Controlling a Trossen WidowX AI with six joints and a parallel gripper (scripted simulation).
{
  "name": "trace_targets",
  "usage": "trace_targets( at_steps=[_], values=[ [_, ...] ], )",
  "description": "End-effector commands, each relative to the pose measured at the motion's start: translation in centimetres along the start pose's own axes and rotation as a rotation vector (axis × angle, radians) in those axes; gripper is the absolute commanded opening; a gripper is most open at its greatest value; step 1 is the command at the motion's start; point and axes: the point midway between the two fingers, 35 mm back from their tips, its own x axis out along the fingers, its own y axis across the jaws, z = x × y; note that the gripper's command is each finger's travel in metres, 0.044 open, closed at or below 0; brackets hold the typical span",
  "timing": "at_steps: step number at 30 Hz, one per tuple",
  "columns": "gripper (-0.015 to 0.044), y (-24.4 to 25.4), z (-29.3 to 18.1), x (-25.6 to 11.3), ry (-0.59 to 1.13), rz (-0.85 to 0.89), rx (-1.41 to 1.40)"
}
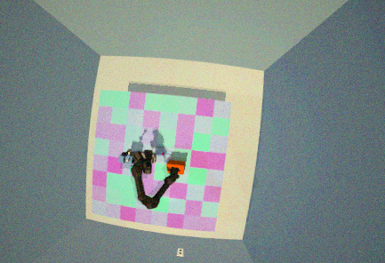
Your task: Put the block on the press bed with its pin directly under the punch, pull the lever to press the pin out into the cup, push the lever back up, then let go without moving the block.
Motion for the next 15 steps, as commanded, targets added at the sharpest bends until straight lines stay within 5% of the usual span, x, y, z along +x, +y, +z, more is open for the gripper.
trace_targets(
  at_steps=[1,15],
  values=[
    [0.0,-0.08,-0.05,-0.03,0.002,-0.001,0.151],
    [0.0,-0.08,-0.06,-0.03,-0.001,-0.002,0.633]
  ],
)
